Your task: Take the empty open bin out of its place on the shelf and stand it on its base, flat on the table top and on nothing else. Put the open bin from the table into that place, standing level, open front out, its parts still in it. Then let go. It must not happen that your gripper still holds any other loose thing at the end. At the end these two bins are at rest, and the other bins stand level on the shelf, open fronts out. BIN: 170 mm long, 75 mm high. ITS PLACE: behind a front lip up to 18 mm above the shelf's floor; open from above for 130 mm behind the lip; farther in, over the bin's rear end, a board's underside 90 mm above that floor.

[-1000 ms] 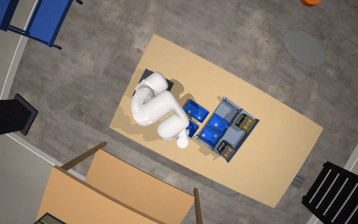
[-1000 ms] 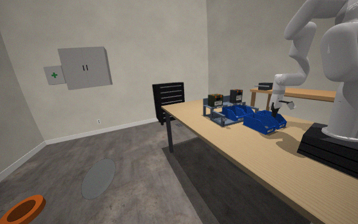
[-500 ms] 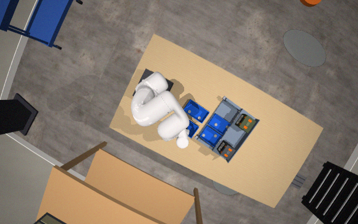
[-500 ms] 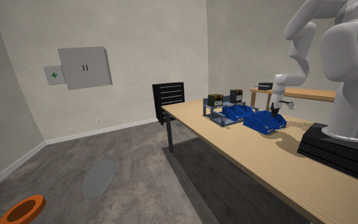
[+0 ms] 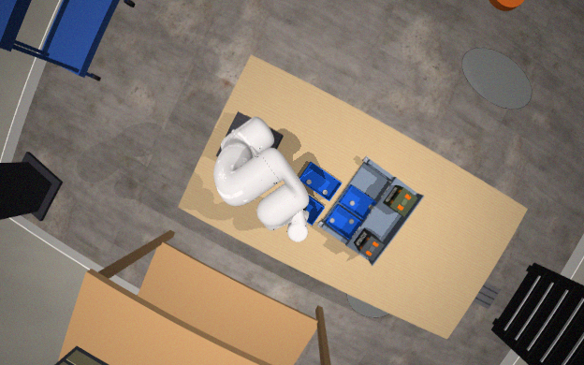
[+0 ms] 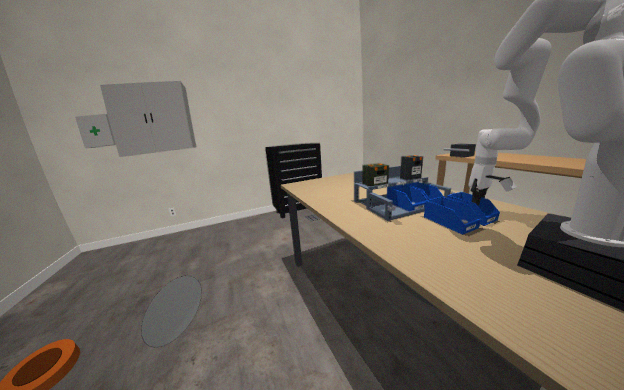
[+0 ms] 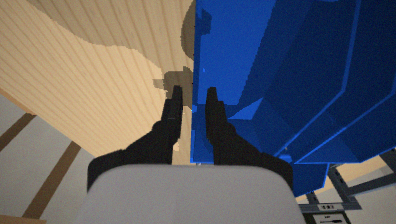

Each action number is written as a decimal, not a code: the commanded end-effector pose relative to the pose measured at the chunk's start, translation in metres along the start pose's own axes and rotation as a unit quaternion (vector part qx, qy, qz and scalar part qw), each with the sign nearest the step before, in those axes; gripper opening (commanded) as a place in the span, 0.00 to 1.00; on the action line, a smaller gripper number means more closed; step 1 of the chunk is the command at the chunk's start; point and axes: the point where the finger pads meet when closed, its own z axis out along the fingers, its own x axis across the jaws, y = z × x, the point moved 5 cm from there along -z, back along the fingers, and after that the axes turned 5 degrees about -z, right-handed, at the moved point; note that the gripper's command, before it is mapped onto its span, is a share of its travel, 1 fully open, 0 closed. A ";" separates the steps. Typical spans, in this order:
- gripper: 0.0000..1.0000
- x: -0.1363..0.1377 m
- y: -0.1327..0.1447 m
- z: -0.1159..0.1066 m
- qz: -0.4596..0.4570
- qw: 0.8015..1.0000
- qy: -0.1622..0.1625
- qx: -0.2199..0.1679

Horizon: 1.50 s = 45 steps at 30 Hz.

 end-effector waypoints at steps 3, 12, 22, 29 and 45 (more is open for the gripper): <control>0.26 -0.001 0.001 -0.001 0.000 1.000 -0.001 -0.001; 0.26 -0.001 0.001 -0.001 0.000 1.000 -0.001 -0.001; 0.26 -0.001 0.001 -0.001 0.000 1.000 -0.001 -0.001; 0.26 -0.001 0.001 -0.003 0.000 1.000 -0.001 -0.001; 0.26 0.000 0.001 -0.015 0.000 1.000 -0.001 -0.001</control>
